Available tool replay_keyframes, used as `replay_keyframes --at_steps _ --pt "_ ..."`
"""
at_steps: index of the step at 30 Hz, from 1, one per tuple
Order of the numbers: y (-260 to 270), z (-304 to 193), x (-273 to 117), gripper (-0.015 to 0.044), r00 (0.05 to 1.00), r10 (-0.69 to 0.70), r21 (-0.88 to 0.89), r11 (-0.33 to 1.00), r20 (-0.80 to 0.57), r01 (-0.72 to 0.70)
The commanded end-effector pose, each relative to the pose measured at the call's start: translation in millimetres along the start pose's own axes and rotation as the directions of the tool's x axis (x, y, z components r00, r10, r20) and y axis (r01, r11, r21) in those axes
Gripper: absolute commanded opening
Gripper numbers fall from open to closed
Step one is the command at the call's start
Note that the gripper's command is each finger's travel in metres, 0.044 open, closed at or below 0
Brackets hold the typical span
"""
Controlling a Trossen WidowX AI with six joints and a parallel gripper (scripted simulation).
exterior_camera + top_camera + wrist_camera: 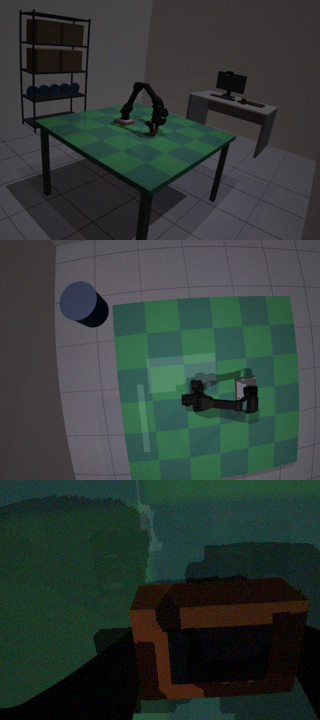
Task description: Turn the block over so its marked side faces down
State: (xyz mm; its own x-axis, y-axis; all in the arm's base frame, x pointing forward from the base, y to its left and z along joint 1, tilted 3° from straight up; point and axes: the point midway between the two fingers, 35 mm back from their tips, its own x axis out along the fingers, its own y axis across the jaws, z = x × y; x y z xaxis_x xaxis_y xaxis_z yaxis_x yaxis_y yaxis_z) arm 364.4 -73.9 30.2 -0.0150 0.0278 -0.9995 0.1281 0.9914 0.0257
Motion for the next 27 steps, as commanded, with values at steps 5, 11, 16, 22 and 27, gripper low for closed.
replay_keyframes --at_steps 5,11,16,22,27 --pt "0.0 3.2 -4.9 0.0000 0.998 0.002 0.000 1.000 0.064 -0.002" --pt "-0.4 4.9 -1.1 0.0000 0.988 0.003 0.001 1.000 0.154 -0.003" --pt "-0.6 5.4 1.0 0.0000 0.974 0.003 0.002 1.000 0.228 -0.004" --pt "-0.7 5.0 2.6 0.0000 0.949 0.003 0.002 1.000 0.315 -0.004" --pt "-0.6 3.7 3.0 0.0000 0.923 0.003 0.002 1.000 0.385 -0.004"
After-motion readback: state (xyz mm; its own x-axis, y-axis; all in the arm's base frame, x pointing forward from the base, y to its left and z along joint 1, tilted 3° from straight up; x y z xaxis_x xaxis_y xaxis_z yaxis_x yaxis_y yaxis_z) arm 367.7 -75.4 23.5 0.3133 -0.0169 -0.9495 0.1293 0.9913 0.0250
